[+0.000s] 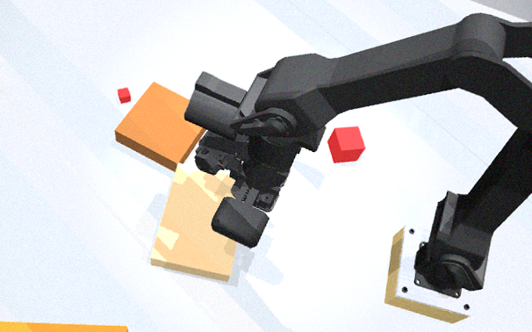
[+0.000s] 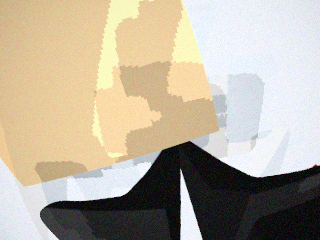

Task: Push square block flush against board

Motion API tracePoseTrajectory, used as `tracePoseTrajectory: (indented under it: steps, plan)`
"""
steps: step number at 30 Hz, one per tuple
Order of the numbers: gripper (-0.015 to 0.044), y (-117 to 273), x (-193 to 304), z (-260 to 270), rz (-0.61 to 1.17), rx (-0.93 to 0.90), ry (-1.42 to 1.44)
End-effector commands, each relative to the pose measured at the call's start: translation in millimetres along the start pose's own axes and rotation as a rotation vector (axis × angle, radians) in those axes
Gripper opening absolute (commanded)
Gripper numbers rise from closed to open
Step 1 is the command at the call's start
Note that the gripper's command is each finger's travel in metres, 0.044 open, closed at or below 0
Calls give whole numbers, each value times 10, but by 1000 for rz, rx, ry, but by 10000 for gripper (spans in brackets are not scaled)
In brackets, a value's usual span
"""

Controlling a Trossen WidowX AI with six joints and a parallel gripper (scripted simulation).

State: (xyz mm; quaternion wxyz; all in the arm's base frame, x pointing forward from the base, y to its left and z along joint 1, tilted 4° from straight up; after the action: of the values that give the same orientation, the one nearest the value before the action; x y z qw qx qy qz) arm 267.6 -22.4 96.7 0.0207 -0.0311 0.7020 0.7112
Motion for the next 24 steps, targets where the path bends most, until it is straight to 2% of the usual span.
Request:
tracePoseTrajectory:
  steps: [1, 24]
  plan:
    - [0, 5, -78, -1, -15, 1, -4]
    - [0, -19, 248, 35, -12, 0, -4]
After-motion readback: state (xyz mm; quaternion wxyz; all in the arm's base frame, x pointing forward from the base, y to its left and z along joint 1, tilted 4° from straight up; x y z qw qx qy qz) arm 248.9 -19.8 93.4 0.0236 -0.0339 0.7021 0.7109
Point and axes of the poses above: the point midway between the two fingers, 35 mm back from their tips, its own y axis back along the fingers, its own z axis across the jaws, x = y × z, the point moved 8 cm from there along y, back along the fingers, and after that the axes turned 7 degrees about y, right-handed, at the moved point
